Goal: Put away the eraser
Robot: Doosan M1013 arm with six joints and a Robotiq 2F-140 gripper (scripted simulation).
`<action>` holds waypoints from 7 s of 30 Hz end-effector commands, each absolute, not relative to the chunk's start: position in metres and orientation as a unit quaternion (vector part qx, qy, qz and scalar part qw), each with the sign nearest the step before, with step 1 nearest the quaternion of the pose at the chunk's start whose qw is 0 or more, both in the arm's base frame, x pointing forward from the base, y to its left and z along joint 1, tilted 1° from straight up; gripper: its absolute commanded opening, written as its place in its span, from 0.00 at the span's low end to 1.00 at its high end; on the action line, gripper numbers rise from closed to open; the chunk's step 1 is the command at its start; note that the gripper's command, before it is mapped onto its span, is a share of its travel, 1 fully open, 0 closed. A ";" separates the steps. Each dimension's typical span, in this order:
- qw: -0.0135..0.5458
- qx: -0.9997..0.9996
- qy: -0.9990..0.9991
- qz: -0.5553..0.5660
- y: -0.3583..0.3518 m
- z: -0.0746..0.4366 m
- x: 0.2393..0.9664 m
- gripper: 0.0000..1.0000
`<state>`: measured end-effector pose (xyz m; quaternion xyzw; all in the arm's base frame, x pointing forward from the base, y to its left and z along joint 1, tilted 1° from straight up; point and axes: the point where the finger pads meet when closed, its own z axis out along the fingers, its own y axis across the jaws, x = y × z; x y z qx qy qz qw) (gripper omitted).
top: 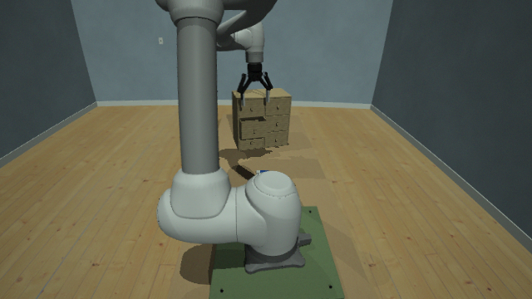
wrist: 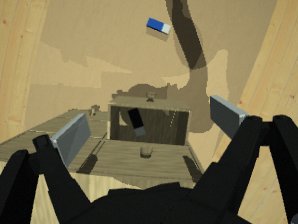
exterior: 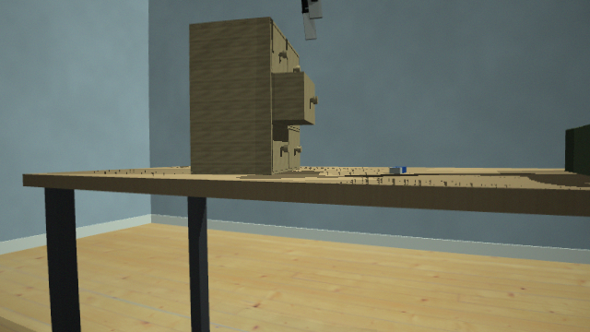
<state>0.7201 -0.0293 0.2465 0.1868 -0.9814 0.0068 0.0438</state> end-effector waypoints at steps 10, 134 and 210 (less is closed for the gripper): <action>0.043 0.238 -0.970 0.007 -0.030 0.250 0.717 1.00; 0.001 1.000 -0.017 0.005 -0.044 0.338 0.628 1.00; -0.001 0.858 0.513 0.005 -0.050 0.094 0.579 1.00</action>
